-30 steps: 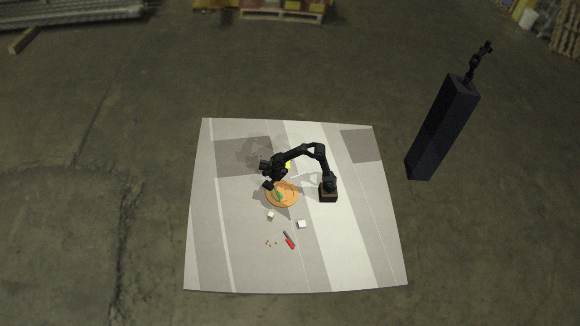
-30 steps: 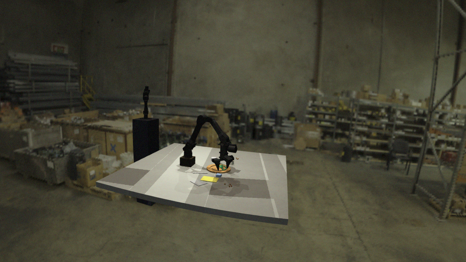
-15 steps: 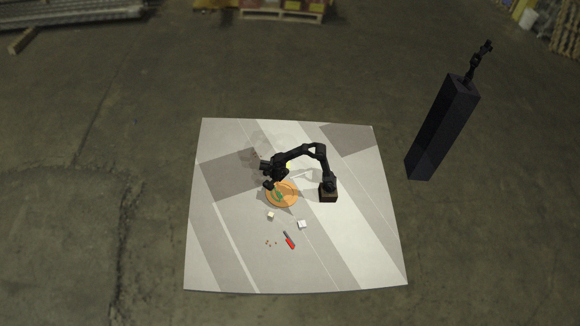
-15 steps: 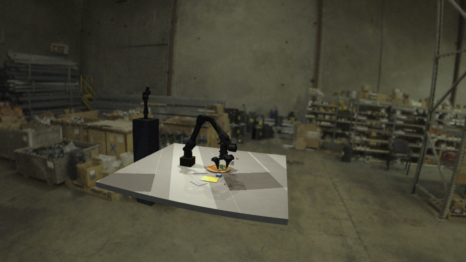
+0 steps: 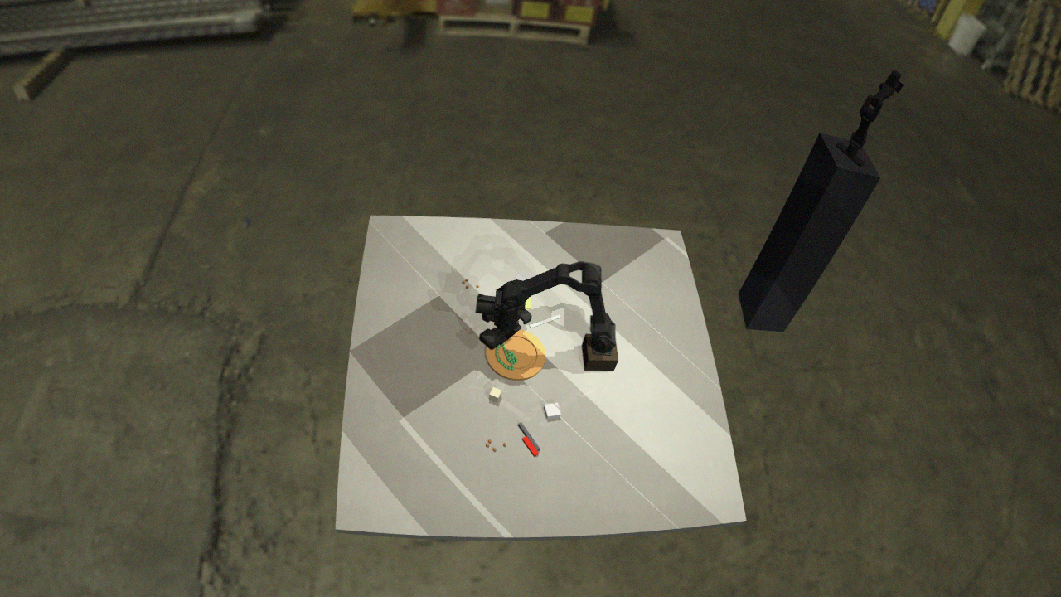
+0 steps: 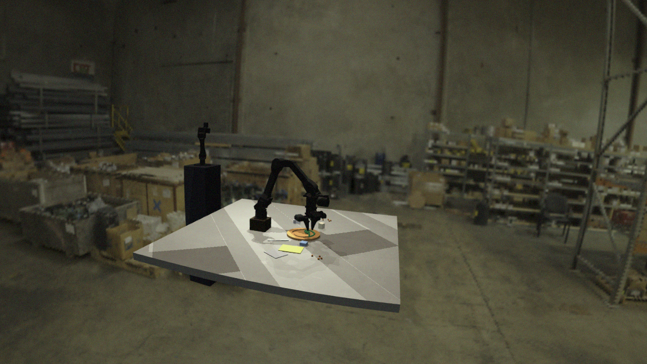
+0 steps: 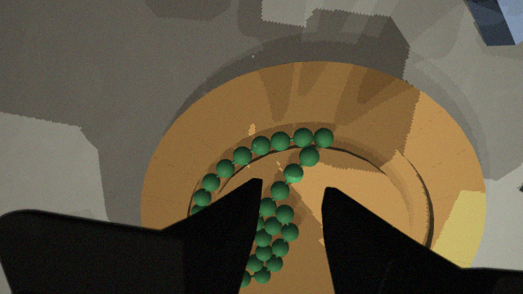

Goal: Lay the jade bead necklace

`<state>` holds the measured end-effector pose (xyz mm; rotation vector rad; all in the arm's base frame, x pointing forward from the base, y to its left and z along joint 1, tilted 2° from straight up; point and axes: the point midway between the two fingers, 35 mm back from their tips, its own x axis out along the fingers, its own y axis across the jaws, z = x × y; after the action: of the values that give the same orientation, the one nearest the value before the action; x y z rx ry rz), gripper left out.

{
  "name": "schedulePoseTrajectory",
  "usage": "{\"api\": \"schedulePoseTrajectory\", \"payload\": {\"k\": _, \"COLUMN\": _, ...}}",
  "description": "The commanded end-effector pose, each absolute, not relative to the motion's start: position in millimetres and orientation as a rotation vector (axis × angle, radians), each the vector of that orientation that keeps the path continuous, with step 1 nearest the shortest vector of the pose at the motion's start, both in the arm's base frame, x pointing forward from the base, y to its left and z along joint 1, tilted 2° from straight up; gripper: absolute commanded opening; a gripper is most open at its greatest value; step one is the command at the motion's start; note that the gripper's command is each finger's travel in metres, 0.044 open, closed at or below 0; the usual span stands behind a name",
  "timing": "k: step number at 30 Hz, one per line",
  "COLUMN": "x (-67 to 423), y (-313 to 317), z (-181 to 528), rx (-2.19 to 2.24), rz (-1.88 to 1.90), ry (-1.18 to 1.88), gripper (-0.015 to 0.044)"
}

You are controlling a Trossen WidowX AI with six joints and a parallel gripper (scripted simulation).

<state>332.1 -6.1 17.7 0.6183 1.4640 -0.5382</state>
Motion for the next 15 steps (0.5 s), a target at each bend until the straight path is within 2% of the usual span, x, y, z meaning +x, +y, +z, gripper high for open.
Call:
{"api": "schedulePoseTrajectory", "payload": {"k": 1, "x": 332.3, "y": -6.2, "z": 16.9, "rx": 0.619, "rz": -0.538, "ry": 1.463, "gripper": 0.012}}
{"api": "schedulePoseTrajectory", "payload": {"k": 15, "x": 330.4, "y": -4.6, "z": -6.0, "rx": 0.62, "rz": -0.543, "ry": 1.473, "gripper": 0.012}}
